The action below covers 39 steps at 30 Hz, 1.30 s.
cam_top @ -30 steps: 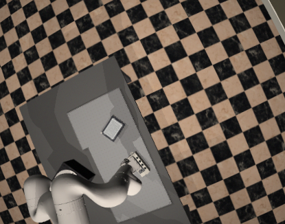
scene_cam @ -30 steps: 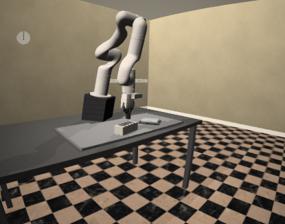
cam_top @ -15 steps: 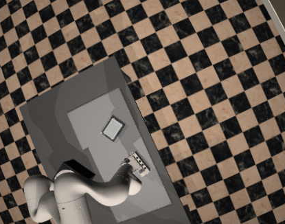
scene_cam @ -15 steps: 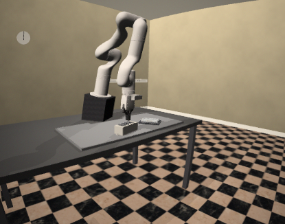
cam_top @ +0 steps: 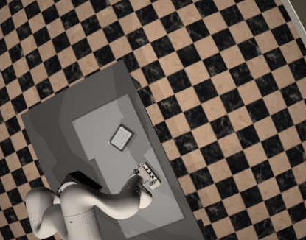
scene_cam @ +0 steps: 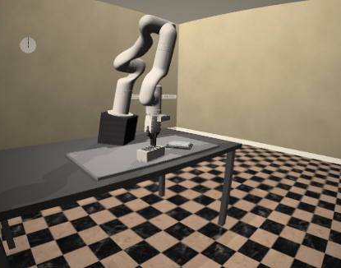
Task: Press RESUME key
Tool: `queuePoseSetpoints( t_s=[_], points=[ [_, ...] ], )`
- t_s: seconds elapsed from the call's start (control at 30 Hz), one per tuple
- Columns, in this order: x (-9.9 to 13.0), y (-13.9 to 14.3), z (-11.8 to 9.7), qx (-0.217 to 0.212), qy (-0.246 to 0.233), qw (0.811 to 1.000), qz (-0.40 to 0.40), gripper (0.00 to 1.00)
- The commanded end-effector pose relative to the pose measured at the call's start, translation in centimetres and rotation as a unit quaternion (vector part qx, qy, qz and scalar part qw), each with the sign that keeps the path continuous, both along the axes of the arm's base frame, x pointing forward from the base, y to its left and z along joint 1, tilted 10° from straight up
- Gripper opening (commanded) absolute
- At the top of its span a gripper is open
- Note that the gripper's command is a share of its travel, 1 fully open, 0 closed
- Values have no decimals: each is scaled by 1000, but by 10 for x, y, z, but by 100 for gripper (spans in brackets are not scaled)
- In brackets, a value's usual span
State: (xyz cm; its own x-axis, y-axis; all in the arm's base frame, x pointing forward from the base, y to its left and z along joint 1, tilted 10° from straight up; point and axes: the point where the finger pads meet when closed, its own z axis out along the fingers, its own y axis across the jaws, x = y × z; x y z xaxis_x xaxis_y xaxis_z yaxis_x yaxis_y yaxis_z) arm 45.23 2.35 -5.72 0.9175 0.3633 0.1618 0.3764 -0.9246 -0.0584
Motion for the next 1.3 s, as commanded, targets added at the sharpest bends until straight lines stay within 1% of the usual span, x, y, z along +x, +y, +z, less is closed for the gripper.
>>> queuePoseSetpoints(
  t_s=[0.0, 0.97, 1.27],
  points=[
    [1, 0, -3, 0, -1, 1000, 0, 0],
    [1, 0, -4, 0, -1, 1000, 0, 0],
    [0, -1, 8, 0, -1, 1000, 0, 0]
  ],
)
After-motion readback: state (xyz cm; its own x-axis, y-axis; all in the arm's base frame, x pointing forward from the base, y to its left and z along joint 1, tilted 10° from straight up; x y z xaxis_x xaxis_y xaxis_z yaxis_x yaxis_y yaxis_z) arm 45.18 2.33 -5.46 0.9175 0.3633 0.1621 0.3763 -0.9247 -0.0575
